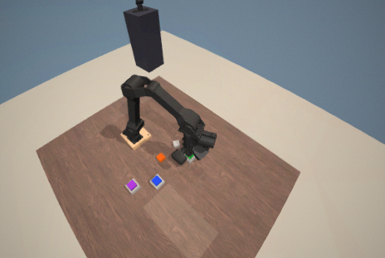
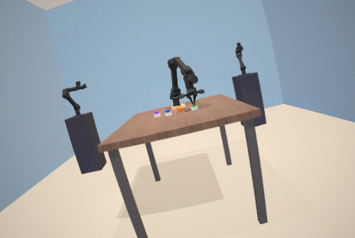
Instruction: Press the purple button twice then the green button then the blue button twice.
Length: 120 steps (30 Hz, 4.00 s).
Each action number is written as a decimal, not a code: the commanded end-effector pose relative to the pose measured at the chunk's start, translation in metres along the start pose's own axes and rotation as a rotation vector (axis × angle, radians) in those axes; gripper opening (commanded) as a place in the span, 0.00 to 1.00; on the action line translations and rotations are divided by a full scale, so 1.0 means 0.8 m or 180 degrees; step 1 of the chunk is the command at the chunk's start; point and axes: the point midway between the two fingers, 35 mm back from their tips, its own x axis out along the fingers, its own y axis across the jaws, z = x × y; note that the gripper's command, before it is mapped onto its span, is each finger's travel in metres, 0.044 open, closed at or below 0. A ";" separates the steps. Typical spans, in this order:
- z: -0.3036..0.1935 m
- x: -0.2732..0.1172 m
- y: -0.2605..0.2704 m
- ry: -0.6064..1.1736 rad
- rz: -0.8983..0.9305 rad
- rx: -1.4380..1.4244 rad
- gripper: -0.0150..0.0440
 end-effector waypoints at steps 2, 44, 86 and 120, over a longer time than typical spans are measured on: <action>0.000 -0.013 0.000 0.0006 -0.0006 0.0006 0.29; -0.024 -0.046 -0.249 0.0024 -0.0072 0.0018 0.29; -0.025 -0.003 -0.250 0.0025 -0.0071 0.0018 0.29; -0.025 -0.010 -0.250 0.0025 -0.0071 0.0018 0.29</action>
